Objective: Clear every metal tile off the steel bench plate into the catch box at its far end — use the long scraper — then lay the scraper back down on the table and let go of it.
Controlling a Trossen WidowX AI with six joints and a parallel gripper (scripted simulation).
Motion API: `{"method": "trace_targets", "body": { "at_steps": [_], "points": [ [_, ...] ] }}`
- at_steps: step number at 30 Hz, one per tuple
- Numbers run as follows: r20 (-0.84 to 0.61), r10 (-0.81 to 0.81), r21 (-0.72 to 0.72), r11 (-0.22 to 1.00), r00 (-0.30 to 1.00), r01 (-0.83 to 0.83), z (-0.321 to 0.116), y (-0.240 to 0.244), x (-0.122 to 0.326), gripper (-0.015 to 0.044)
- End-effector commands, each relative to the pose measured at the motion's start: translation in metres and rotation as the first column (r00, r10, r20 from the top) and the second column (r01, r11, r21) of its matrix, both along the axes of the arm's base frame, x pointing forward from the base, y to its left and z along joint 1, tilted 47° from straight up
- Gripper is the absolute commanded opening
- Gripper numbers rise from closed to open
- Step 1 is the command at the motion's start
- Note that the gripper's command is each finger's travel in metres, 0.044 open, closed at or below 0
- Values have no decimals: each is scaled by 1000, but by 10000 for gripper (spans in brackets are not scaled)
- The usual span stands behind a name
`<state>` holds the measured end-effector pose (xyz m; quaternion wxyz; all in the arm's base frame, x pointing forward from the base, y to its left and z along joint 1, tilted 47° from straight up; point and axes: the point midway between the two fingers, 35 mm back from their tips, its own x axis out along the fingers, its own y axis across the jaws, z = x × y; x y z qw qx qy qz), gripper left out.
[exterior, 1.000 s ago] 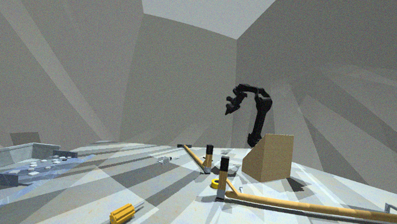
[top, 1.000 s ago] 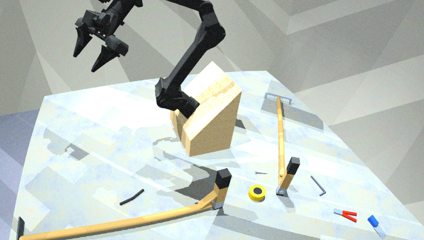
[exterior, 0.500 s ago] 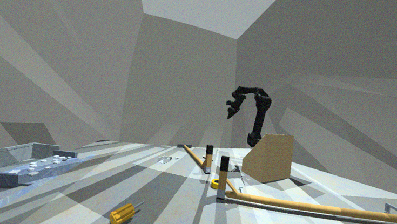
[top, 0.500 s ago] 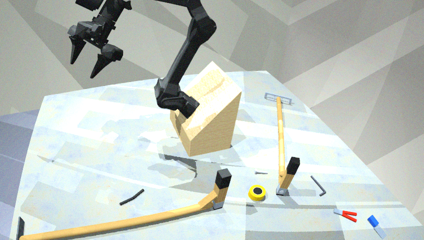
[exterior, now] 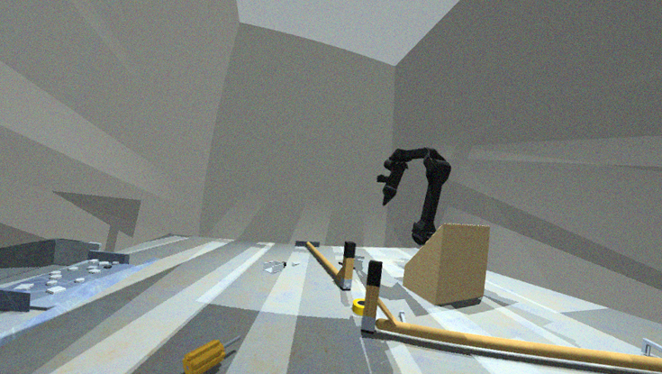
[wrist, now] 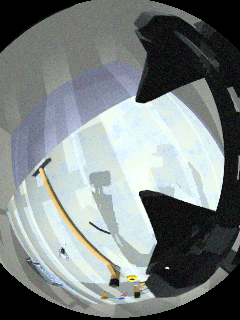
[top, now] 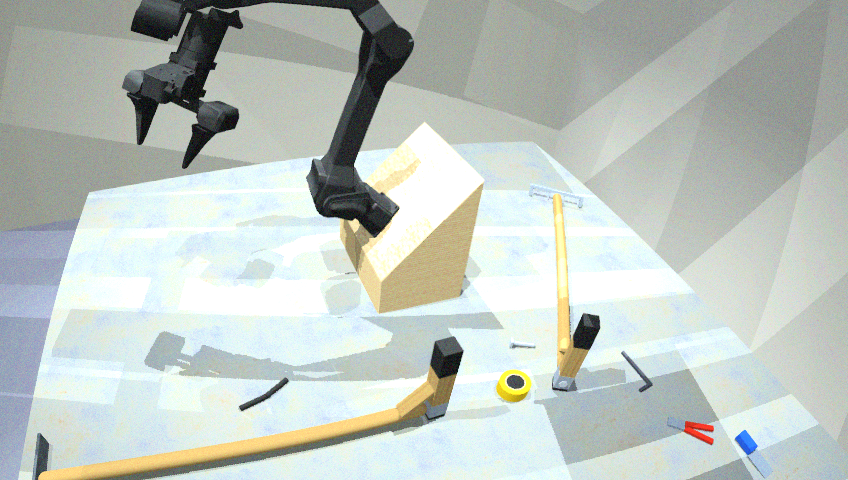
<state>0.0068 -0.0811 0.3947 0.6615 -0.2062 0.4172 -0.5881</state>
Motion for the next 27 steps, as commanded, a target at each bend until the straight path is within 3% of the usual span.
{"method": "trace_targets", "body": {
  "at_steps": [1,27],
  "points": [
    [-51,0,42,999,999,2,-4,-7,-6,440],
    [-351,91,292,956,932,16,-27,-44,-32,440]
  ]
}}
